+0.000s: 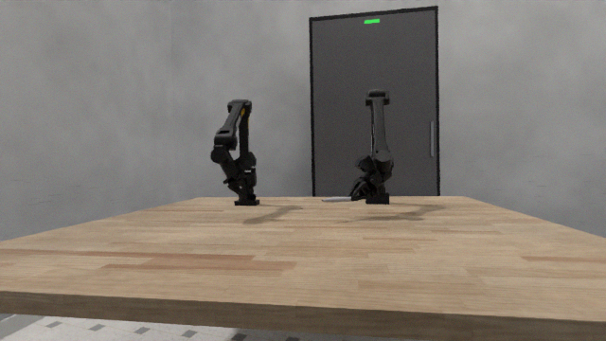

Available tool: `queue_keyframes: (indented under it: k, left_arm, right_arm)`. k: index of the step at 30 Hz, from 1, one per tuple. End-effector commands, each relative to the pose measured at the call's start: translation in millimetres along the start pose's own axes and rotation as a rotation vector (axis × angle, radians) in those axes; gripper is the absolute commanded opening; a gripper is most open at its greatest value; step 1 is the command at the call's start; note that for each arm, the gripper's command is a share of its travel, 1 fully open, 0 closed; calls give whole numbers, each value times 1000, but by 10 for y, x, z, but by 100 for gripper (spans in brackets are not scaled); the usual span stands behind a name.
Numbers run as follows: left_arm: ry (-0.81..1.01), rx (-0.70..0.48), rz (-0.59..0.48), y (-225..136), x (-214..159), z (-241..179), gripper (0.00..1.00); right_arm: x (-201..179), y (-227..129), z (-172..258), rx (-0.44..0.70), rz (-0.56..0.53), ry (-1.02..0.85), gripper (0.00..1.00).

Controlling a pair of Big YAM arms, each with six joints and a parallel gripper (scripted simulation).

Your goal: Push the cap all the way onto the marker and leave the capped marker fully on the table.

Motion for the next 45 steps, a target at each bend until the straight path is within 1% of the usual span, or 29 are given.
queue_keyframes:
  k: [1,5,10,14,16,18,20,23,25,30,33,38,42,45]
  left_arm:
    - [191,-56,36,-33,192,-167,11]
    - [347,-262,39,-62,354,-649,11]
    - [402,-464,61,-64,321,-1167,11]
    - [456,-610,83,-78,349,-1552,11]
    - [476,-665,95,-86,371,-1701,11]
    - [476,-665,95,-86,371,-1701,11]
    - [481,-706,105,-89,387,-1816,11]
    - [459,-728,120,-74,364,-1864,11]
    - [432,-726,133,-61,331,-1844,11]
    - [453,-710,116,-87,413,-1826,11]
    - [454,-710,115,-88,415,-1827,11]
    - [441,-710,121,-77,420,-1788,11]
    - [394,-711,141,-41,451,-1949,11]
    - [391,-700,135,23,516,-2064,11]
  right_arm:
    - [272,-67,118,-60,-1,58,12]
    - [548,-80,723,-91,-3,108,12]
    - [822,-91,1344,-122,-4,141,12]
    - [986,-97,1729,-141,-3,150,12]
    - [1046,-100,1890,-146,0,152,12]
    - [1046,-100,1890,-146,0,152,12]
    - [1098,-103,2033,-150,4,150,12]
    - [1145,-106,2139,-157,7,142,12]
    - [1182,-120,2167,-163,7,134,12]
    - [1136,-54,2237,-147,31,110,12]
    - [1195,-112,2162,-162,19,111,12]
    - [1201,-117,2158,-164,18,110,12]
    - [1222,-136,2132,-170,12,110,12]
    - [1222,-136,2132,-170,12,110,12]
Point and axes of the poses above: on each arm, the point where the finger pads meet when closed, its own y axis out along the fingers, its own z axis across the jaws, x = y × z, the point moved 3 cm from there along -y, back along the fingers, and after that the axes turned 10 degrees about -y, right-handed, at the moved point
